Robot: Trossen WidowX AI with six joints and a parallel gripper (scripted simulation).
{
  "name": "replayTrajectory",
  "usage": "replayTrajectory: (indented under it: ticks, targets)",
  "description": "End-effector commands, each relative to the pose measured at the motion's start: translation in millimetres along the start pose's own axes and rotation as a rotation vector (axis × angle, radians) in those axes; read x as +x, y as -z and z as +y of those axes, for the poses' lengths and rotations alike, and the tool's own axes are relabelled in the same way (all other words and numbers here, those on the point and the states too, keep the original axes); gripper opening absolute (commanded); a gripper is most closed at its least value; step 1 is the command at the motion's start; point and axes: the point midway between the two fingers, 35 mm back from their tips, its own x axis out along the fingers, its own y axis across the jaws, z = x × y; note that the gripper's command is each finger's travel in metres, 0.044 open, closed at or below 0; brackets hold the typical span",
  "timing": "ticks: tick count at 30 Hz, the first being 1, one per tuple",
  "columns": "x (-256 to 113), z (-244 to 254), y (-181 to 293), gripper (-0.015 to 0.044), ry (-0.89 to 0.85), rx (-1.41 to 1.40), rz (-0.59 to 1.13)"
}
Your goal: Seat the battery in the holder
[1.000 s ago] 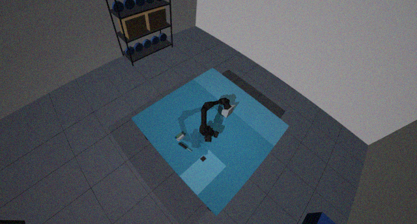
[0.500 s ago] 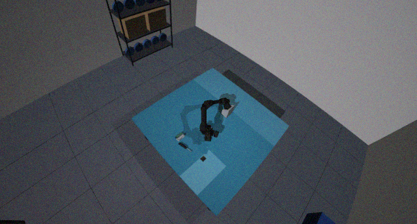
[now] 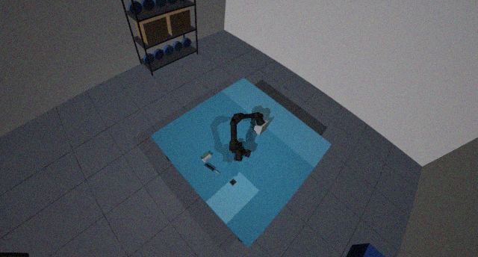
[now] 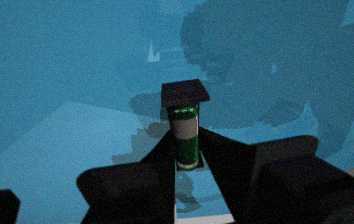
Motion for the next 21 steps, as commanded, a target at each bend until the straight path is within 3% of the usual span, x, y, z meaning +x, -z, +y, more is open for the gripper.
replayTrajectory:
  ticks: [1, 21]
  targets:
    - [0.5, 0.1, -4.0, 0.0084, -0.001, 0.003, -0.031]
    - [3.8, 0.2, -2.8, 0.0084, -0.009, -0.010, -0.104]
